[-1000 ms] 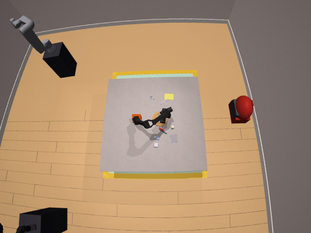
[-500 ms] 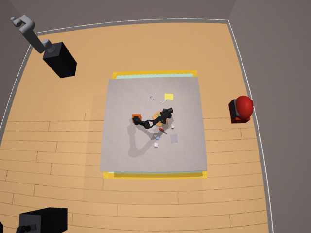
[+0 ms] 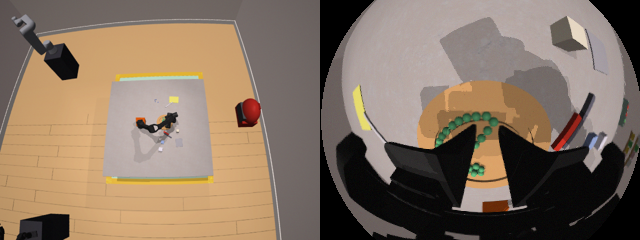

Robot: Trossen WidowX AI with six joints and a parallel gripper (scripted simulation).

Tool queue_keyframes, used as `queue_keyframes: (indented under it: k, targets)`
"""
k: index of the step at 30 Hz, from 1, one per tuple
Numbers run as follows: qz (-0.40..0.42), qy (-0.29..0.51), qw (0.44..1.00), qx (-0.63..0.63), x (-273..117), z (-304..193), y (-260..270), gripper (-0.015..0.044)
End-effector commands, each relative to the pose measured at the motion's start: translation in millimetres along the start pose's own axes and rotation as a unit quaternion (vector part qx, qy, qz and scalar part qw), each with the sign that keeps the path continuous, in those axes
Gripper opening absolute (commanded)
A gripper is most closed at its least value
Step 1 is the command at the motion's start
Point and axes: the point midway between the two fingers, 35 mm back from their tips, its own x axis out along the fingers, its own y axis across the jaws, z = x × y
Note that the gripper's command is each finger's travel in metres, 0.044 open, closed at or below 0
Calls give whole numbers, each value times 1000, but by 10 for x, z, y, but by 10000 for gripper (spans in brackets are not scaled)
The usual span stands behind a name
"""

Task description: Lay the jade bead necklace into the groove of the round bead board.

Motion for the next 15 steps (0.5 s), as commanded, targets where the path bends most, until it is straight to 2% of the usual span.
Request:
queue_keyframes:
  k: [1,6,15]
  targets:
    - [-3,0,1000,-5,26,-22,1,120]
    - [0,0,1000,0,7,-2,-1,0]
    - [0,0,1000,0,7,-2,-1,0]
